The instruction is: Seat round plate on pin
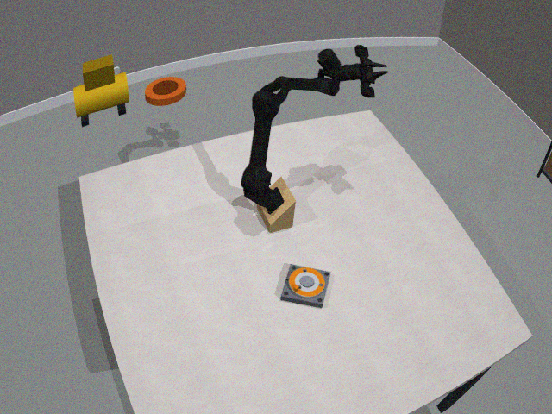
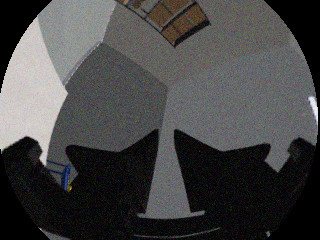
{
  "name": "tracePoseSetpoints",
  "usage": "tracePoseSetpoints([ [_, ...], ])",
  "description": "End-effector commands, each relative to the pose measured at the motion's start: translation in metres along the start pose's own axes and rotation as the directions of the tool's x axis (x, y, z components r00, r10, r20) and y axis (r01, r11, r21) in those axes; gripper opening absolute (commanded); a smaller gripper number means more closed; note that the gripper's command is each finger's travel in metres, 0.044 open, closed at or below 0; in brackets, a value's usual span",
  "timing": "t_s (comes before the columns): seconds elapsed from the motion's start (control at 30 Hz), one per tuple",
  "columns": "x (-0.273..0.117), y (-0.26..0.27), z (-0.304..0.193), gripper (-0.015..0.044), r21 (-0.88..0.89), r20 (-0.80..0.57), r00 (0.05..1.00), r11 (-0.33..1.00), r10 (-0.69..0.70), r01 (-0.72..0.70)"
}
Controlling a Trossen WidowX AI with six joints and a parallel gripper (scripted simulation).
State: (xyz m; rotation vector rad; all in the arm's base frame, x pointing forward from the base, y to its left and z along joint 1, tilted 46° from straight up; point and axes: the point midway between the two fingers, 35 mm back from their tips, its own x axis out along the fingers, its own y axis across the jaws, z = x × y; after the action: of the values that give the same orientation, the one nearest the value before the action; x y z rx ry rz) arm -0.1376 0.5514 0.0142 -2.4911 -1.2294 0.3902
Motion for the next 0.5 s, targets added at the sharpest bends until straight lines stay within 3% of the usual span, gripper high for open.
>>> tracePoseSetpoints([
  [0.0, 0.047, 0.041, -0.024, 0.0, 0.104, 0.014, 0.993, 0.988, 0.115, -0.116],
  [0.33, 0.123, 0.153, -0.082, 0.0, 0.392, 0.046, 0.917, 0.837, 0.397, -0.382],
  [0.47, 0.144, 0.223, -0.115, 0.0, 0.54, 0.079, 0.837, 0.682, 0.542, -0.493],
])
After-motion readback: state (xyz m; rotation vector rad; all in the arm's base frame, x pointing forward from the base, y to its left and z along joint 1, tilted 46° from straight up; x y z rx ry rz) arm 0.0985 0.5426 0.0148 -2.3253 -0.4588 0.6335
